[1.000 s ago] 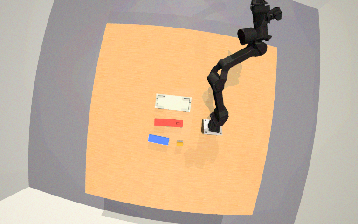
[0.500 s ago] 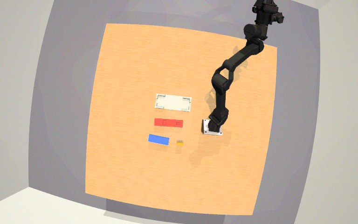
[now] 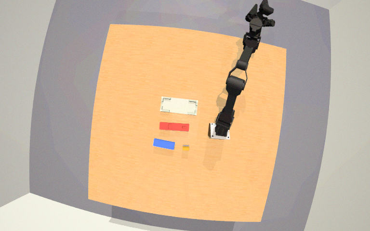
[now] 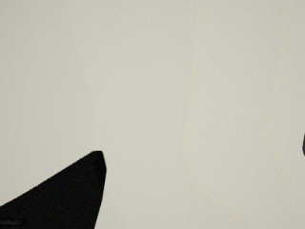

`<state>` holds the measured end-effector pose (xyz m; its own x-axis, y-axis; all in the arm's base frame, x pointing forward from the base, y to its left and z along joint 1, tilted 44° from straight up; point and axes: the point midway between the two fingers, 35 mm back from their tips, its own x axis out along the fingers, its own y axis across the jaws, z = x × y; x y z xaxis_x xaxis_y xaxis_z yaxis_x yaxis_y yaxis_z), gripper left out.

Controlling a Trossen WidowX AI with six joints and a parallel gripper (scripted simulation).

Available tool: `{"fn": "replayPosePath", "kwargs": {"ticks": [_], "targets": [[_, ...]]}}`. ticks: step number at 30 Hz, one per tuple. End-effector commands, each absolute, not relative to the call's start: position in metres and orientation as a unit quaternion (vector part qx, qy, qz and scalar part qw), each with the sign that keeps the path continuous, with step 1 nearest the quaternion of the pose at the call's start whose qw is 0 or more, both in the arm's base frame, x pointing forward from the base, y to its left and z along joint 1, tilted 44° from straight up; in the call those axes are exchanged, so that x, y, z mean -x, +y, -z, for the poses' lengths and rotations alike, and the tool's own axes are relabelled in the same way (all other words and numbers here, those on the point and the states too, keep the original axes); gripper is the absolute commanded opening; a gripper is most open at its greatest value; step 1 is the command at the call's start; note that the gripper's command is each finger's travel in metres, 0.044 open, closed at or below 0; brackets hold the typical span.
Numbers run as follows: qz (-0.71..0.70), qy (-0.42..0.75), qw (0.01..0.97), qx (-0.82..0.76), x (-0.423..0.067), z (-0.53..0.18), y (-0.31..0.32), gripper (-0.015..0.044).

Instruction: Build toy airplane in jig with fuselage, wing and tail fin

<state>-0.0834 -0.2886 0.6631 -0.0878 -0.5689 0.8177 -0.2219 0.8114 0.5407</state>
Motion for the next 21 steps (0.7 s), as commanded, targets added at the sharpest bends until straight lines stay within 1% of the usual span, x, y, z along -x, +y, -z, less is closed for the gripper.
{"fn": "replayPosePath", "kwargs": {"ticks": [1,4,11,15,21], "targets": [[0.173,-0.713,0.595,-0.328,0.062,-0.635,-0.332,0.0440],[0.155,-0.688,0.600,-0.378,0.029,-0.622,-0.346,0.0440],[0.203,-0.649,0.587,-0.440,-0.022,-0.583,-0.383,0.0440],[0.211,-0.599,0.584,-0.505,-0.074,-0.556,-0.391,0.0440],[0.270,-0.524,0.580,-0.562,-0.140,-0.501,-0.408,0.0440]]}}
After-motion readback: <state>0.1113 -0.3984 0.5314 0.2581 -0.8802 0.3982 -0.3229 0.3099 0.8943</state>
